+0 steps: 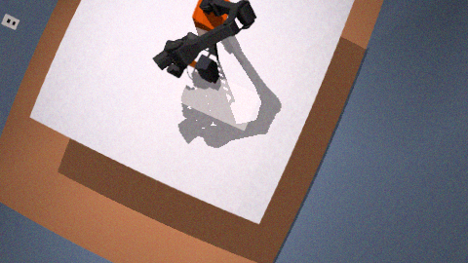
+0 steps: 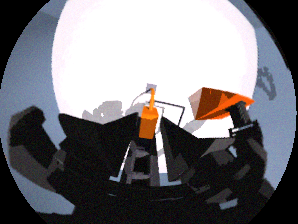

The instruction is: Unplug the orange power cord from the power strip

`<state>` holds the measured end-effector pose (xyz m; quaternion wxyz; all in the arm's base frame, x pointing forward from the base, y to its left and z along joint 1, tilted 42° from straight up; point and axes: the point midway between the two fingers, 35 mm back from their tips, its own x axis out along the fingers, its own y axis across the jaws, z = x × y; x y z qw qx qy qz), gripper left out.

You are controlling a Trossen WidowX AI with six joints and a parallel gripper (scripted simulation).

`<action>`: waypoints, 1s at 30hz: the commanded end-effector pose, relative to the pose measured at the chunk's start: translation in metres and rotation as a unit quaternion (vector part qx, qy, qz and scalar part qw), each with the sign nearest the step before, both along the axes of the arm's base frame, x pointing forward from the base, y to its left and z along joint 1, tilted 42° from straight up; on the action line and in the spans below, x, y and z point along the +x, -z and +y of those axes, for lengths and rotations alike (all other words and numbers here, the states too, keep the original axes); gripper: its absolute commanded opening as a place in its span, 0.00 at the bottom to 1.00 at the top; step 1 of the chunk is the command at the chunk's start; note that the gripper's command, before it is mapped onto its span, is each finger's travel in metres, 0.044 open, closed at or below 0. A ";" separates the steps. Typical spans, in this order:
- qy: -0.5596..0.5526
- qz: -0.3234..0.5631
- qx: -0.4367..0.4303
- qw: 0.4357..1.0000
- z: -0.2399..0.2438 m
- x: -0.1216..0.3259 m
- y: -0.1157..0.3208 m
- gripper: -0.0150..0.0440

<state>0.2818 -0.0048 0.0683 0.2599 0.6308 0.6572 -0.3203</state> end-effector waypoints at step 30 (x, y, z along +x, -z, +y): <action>-0.001 -0.002 0.000 1.000 0.013 0.001 0.002 0.30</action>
